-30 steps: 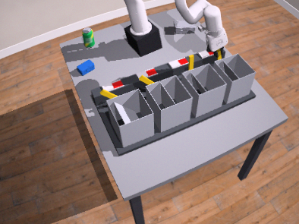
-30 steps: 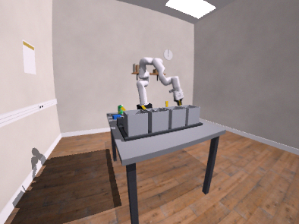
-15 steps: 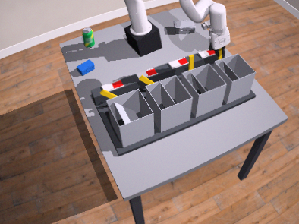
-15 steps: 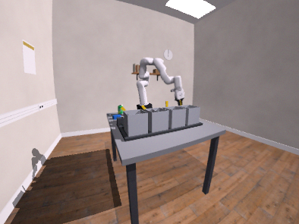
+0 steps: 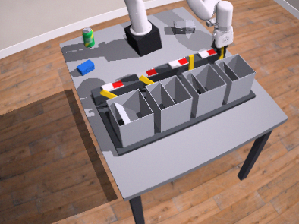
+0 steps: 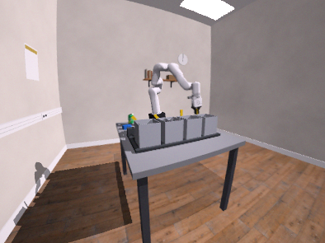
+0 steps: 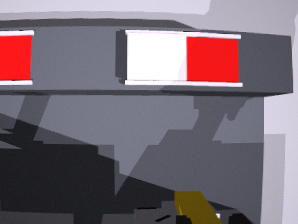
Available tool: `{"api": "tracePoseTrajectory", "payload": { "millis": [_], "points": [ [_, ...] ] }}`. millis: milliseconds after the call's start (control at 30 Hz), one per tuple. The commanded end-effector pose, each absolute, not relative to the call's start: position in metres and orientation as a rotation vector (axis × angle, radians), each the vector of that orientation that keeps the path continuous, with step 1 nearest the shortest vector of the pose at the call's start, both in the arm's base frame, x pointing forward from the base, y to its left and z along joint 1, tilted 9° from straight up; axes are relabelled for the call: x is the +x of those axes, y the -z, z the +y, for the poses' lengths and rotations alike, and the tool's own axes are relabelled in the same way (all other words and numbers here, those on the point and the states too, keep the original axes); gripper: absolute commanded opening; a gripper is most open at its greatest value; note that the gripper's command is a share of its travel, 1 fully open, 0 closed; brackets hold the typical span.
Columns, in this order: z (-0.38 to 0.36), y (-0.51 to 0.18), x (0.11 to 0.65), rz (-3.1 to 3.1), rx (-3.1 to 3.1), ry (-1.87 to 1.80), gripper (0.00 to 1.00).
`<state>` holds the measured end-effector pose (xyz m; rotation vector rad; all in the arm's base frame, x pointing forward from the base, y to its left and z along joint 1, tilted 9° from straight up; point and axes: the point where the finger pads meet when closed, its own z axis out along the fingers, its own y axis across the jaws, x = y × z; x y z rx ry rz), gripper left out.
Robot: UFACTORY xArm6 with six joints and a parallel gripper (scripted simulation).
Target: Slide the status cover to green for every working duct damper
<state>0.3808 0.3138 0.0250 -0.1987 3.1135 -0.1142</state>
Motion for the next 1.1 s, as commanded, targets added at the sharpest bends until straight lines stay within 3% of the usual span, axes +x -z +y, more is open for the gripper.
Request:
{"api": "tracePoseTrajectory", "payload": {
  "millis": [0,833,1067],
  "points": [
    [0.3179,-0.0263,0.3813,3.107,-0.198,0.158,0.19],
    [0.3197,-0.0261,0.3811,3.104,-0.197,0.186,0.19],
    [0.3197,-0.0261,0.3811,3.104,-0.197,0.186,0.27]
  ]
}}
